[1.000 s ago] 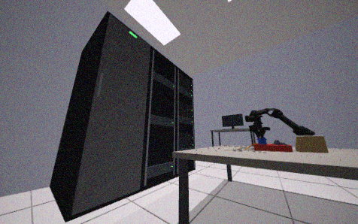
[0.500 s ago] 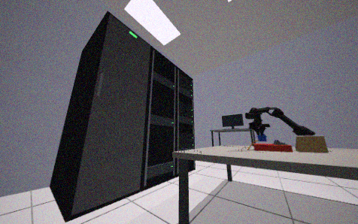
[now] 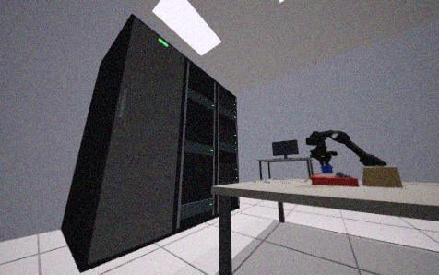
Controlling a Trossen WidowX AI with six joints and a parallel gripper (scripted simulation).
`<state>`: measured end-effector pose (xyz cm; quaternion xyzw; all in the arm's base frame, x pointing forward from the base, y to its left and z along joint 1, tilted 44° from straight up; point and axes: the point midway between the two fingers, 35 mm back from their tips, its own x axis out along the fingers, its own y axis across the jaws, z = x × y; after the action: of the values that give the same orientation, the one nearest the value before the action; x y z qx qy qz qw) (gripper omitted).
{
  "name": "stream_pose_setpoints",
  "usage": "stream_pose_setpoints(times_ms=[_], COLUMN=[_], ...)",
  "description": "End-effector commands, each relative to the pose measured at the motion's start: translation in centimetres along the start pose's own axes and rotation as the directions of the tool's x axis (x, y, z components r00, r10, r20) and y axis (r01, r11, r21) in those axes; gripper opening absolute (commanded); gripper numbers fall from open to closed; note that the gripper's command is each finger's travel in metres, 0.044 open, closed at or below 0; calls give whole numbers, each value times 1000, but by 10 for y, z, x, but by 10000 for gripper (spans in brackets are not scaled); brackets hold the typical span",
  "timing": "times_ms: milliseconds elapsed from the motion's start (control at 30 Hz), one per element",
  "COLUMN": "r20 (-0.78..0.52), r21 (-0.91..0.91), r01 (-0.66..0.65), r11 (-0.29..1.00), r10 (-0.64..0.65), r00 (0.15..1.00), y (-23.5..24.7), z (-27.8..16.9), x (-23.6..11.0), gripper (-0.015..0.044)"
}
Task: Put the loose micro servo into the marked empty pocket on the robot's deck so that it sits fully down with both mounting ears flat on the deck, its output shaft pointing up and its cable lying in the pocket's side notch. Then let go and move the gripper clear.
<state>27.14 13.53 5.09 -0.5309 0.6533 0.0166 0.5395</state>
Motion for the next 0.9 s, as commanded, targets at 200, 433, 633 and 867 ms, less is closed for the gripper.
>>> stream_pose_setpoints(times_ms=[200,433,633,867], r20=[2,1,1,1], r21=[11,10,-108,-345], r01=[0,1,1,1], r11=[1000,1000,994,939], r10=[0,-1,-1,-1], r00=[1000,1000,1000,1000], y=[-29,-50,-50,-50], z=[-28,-46,-46,-46], x=[0,0,0,0], gripper=[0,0,0,0])
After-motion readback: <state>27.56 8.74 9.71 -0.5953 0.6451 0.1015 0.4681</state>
